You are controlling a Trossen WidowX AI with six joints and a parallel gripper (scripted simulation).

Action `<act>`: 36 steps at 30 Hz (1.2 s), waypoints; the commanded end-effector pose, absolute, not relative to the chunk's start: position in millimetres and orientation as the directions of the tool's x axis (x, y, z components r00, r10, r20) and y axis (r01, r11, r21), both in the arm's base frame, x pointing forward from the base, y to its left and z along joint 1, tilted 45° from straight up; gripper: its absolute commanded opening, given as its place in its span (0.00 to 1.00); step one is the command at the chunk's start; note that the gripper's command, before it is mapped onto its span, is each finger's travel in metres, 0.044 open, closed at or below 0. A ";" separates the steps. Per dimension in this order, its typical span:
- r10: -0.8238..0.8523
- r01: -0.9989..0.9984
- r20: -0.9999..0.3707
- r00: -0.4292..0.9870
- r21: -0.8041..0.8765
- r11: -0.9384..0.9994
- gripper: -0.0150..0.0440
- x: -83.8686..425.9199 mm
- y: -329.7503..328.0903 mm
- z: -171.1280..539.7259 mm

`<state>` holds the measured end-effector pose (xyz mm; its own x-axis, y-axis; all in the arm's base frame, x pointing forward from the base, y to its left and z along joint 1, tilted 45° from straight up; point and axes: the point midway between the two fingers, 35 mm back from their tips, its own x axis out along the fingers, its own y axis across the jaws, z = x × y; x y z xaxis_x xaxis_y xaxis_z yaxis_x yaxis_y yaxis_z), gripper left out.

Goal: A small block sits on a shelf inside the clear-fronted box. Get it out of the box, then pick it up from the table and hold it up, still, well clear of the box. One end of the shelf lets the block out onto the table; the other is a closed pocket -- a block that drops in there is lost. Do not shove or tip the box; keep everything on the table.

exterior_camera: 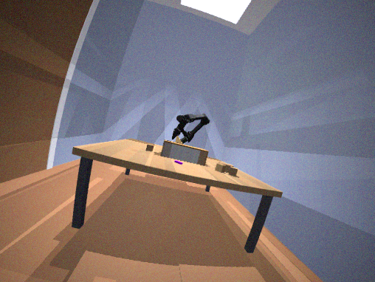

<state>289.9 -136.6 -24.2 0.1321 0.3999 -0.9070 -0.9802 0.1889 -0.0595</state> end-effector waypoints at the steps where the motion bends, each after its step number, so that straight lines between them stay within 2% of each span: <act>1: 0.423 -0.896 -0.894 0.150 0.058 0.441 0.74 285.7 -139.8 -27.4; 4: 0.444 -0.715 -0.880 0.170 0.201 0.670 0.74 281.6 -142.8 -29.8; 7: 0.465 -0.461 -0.865 0.190 0.340 0.820 0.74 277.4 -145.6 -32.1; 12: 0.498 0.048 -0.837 0.228 0.521 0.852 0.74 270.1 -149.9 -36.0; 14: 0.510 0.247 -0.825 0.245 0.562 0.790 0.74 267.5 -151.4 -37.2; 23: 0.539 0.670 -0.789 0.294 0.572 0.473 0.74 261.2 -155.2 -39.8; 30: 0.556 0.872 -0.762 0.331 0.473 0.129 0.74 256.8 -158.0 -41.4; 36: 0.567 0.931 -0.740 0.361 0.318 -0.177 0.74 253.5 -160.1 -42.3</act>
